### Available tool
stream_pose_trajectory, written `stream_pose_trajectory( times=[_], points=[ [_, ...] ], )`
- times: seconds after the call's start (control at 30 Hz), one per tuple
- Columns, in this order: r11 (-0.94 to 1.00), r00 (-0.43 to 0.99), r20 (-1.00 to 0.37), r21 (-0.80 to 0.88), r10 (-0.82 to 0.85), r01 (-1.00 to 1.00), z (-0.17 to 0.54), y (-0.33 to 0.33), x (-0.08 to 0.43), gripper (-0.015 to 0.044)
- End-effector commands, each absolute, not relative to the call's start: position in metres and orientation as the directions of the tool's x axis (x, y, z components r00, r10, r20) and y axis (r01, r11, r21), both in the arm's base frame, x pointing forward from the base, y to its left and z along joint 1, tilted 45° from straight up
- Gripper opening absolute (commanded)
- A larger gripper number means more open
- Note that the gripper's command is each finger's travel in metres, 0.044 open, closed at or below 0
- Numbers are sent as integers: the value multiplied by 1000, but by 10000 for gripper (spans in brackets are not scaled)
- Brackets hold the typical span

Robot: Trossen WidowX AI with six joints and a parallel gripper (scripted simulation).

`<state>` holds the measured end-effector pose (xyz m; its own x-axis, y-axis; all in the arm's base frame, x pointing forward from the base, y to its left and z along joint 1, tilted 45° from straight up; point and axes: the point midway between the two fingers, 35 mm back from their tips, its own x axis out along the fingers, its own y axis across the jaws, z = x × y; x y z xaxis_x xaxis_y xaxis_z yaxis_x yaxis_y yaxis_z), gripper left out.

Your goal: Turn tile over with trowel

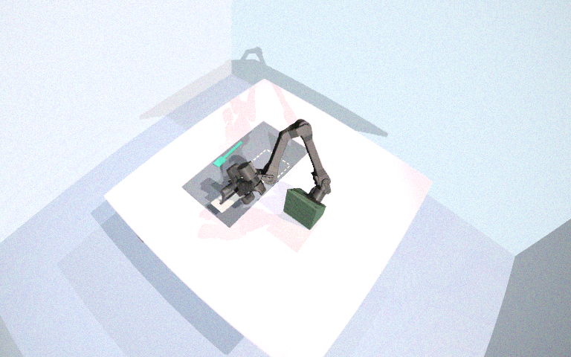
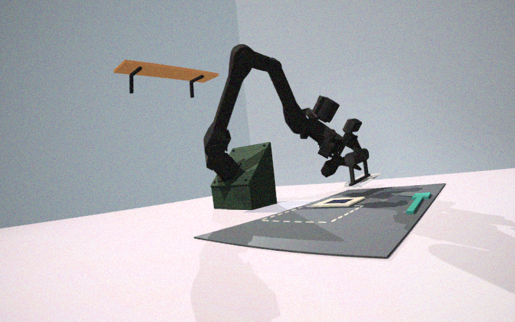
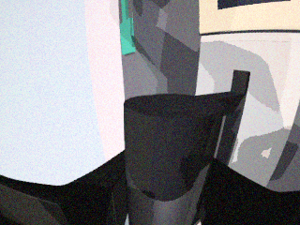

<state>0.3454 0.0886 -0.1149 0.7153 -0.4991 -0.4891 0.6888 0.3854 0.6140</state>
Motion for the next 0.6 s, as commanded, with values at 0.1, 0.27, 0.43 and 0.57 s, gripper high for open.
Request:
stream_pose_trajectory(
  times=[0.1, 0.27, 0.43, 0.57],
  points=[
    [386, 720, -489, 619, -492, 684, -123, 85, 346, 0],
    [387, 720, -489, 619, -492, 684, -130, 81, 346, 0],
    [387, 721, -488, 619, -492, 684, -136, 76, 346, 0],
    [387, 721, -488, 619, -493, 683, -140, 73, 345, 0]
  ],
)
